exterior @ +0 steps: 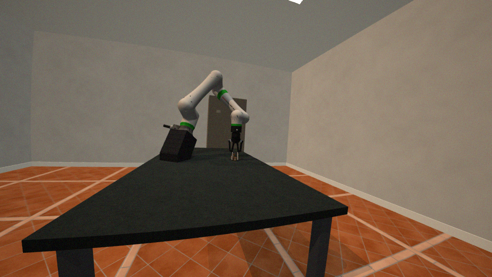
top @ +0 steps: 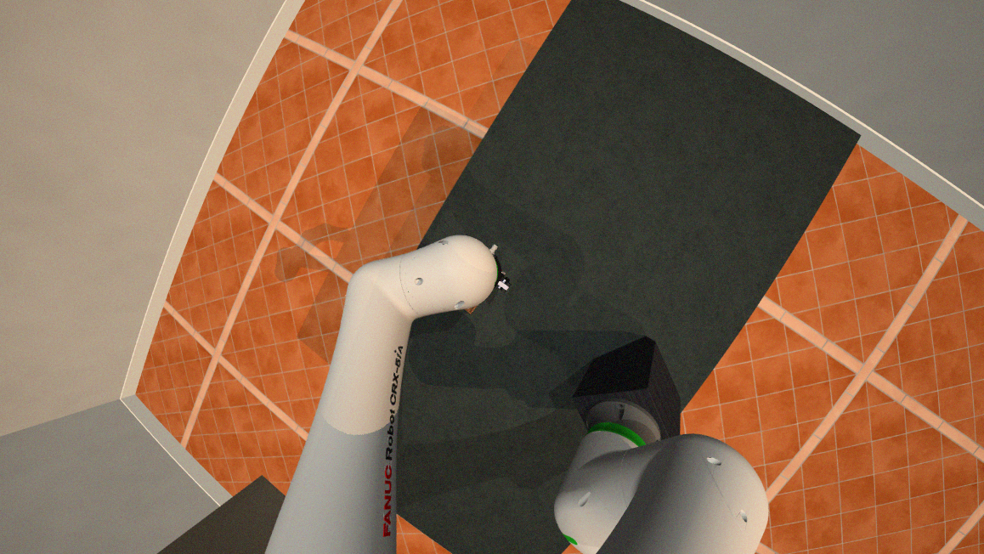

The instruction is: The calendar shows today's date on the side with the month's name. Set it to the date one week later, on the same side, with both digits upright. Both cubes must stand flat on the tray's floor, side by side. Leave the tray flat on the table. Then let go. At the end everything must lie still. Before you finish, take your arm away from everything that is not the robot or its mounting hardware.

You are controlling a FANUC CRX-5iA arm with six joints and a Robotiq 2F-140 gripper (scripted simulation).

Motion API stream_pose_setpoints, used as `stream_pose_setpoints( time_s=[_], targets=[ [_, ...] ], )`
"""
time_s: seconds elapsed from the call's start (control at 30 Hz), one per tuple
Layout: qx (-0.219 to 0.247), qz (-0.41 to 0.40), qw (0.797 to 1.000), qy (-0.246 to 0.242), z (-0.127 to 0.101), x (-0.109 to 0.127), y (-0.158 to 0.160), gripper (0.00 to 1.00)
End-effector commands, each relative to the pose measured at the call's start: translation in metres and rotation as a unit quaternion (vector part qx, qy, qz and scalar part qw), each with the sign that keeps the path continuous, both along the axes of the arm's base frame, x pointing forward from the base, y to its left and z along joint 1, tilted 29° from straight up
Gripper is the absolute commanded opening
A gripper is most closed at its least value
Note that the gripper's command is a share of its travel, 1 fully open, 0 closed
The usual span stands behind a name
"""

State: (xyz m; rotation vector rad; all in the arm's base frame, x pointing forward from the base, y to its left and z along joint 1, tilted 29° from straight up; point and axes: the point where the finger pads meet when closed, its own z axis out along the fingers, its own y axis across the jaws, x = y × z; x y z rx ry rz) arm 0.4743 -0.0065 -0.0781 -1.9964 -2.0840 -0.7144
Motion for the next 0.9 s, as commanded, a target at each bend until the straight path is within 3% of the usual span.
stream_pose_setpoints(
  time_s=[0.0,0.77,0.8,0.87],
  targets=[
    [0.0,0.0,1.0,0.0,0.0001,0.0001,-0.0002,0.28],
    [0.0,0.0,1.0,0.0,0.0001,0.0001,-0.0002,0.28],
    [0.0,0.0,1.0,0.0,0.0001,0.0001,-0.0002,0.16],
    [0.0,0.0,1.0,0.0,0.0001,0.0001,-0.0002,0.16]
  ],
)
